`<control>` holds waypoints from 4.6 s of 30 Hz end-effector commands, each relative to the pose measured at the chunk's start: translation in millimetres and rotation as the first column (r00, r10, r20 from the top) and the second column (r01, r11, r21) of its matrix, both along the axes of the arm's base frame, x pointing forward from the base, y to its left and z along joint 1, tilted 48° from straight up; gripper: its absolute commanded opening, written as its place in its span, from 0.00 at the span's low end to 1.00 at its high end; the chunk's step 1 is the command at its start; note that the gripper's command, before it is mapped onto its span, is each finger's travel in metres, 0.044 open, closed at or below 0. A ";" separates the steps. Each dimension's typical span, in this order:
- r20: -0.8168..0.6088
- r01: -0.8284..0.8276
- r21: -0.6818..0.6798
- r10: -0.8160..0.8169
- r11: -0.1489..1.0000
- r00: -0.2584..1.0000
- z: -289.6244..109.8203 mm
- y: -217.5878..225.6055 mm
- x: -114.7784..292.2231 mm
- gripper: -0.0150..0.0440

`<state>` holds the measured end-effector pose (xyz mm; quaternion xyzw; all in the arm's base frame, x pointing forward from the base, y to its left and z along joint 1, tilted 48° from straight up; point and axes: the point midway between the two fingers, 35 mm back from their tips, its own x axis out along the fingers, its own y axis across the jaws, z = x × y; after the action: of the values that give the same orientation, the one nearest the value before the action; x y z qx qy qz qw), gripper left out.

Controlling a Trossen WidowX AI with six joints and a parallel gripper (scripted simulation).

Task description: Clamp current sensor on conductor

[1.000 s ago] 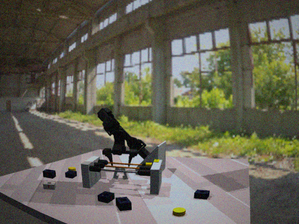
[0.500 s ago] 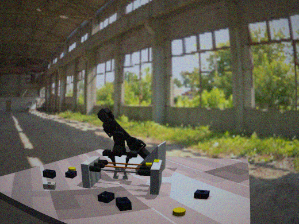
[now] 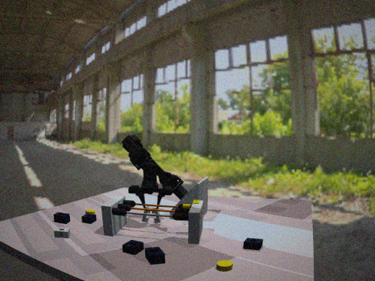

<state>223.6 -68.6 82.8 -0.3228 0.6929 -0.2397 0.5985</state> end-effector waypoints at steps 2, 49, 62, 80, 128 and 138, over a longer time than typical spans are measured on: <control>0.007 -0.002 0.007 0.002 1.000 1.000 13.2 16.6 4.5 0.25; -0.590 -0.746 0.300 0.730 0.594 0.344 71.8 79.6 8.1 0.25; -0.651 -0.801 0.405 0.754 0.440 0.085 71.1 80.3 19.5 0.25; -0.653 -0.805 0.418 0.755 0.421 0.055 54.9 64.9 27.7 0.25; -0.653 -0.802 0.421 0.755 0.424 0.057 33.8 42.8 32.3 0.25; -0.653 -0.802 0.421 0.755 0.424 0.057 33.8 42.8 32.3 0.25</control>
<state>255.9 -25.9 116.4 -0.7253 0.5805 0.2670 0.2560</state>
